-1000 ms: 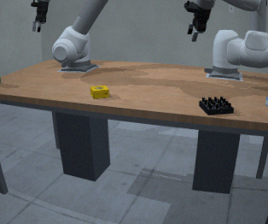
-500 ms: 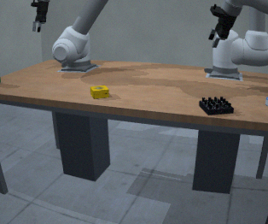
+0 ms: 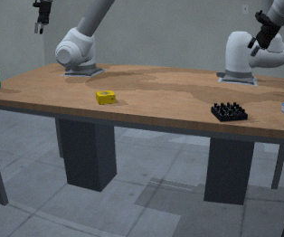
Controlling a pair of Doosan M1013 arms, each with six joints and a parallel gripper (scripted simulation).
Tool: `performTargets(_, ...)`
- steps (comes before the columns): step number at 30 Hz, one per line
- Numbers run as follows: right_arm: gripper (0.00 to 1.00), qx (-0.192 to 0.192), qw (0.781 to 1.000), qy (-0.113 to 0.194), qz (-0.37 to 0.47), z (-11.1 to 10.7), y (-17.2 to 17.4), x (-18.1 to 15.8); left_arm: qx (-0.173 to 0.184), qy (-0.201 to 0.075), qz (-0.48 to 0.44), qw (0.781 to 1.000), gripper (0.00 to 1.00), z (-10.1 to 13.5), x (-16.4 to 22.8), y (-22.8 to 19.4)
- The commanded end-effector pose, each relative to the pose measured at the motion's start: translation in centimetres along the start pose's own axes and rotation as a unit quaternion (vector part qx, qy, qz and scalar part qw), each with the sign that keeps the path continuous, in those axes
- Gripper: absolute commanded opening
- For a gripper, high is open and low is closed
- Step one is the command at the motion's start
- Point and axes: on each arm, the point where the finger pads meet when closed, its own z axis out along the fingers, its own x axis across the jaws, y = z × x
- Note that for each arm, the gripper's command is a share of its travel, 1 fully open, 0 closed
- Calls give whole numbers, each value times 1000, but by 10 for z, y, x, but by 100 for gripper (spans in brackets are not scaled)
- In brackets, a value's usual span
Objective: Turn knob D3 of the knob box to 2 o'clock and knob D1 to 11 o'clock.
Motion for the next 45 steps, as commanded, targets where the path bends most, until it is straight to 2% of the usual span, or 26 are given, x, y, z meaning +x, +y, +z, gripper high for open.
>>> performTargets(1,100,0,1000,0,0,0,0,0,18,-3,22,1000,100,-8,-4,40)
performTargets(8,100,0,1000,0,0,0,0,0,49,-12,57,997,100,-14,0,107)
performTargets(10,100,0,1000,0,0,0,0,0,49,-12,57,997,100,-14,0,107)
performTargets(13,100,0,1000,0,0,0,0,0,61,-17,72,995,100,-14,6,135)
performTargets(25,100,0,1000,0,0,0,0,0,109,-45,130,984,100,-4,41,236)
performTargets(27,100,0,1000,0,0,0,0,0,109,-45,130,984,100,-4,41,236)
performTargets(41,100,0,1000,0,0,0,0,0,152,-85,186,967,100,24,96,319)
performTargets(45,100,0,1000,0,0,0,0,0,157,-90,193,964,100,29,104,328)
